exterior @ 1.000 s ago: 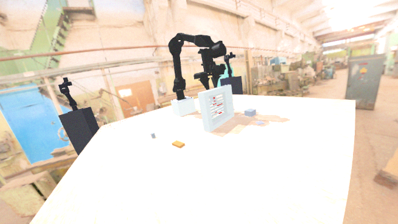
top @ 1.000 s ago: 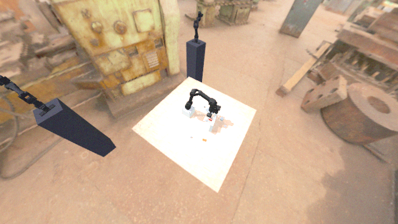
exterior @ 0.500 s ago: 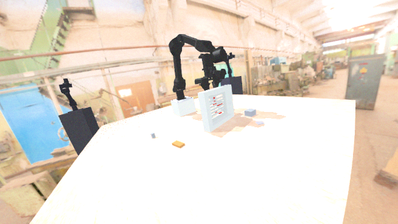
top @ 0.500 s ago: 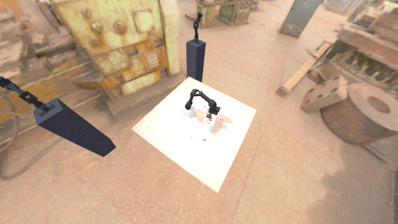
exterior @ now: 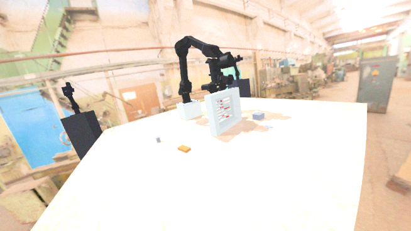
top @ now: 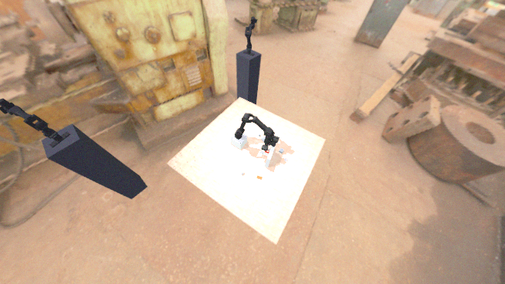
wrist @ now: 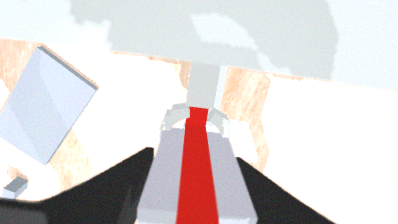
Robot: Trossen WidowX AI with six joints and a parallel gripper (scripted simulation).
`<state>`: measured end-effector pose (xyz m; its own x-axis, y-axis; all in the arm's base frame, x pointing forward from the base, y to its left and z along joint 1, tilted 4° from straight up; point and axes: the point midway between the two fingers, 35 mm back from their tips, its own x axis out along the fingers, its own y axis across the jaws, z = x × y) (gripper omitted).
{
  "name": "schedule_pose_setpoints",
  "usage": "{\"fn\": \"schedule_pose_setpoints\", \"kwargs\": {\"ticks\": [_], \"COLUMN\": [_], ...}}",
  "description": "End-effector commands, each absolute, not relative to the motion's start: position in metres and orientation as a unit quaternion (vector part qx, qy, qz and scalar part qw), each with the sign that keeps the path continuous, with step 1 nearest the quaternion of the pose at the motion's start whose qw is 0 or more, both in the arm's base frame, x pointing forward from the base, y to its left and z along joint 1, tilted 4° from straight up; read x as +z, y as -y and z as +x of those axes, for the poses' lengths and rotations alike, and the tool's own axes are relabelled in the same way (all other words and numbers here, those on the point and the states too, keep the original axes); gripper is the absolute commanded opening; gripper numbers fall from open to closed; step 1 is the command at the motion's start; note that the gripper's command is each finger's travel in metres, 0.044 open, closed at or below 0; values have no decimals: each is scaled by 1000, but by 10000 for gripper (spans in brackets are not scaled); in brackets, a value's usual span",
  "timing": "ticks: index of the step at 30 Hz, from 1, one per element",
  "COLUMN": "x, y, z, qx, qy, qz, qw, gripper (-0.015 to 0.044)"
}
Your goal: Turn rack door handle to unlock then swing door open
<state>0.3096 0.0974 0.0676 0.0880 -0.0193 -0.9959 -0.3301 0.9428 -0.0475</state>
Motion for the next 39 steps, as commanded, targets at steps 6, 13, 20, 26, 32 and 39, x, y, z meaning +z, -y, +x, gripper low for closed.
{"fn": "schedule_pose_setpoints", "kwargs": {"ticks": [6, 13, 20, 26, 32, 39], "x": [67, 67, 67, 67, 67, 67], "y": [-97, -97, -97, -97, -97, -97], "z": [310, 310, 310, 310, 310, 310], "qx": [107, 107, 131, 227, 318, 415], "qy": [-666, -666, -662, -635, -595, -531], "qz": [-134, -134, -160, -264, -363, -468], "qw": [726, 726, 721, 689, 643, 571], "gripper": [79, 32, 24, 24, 24, 24]}}
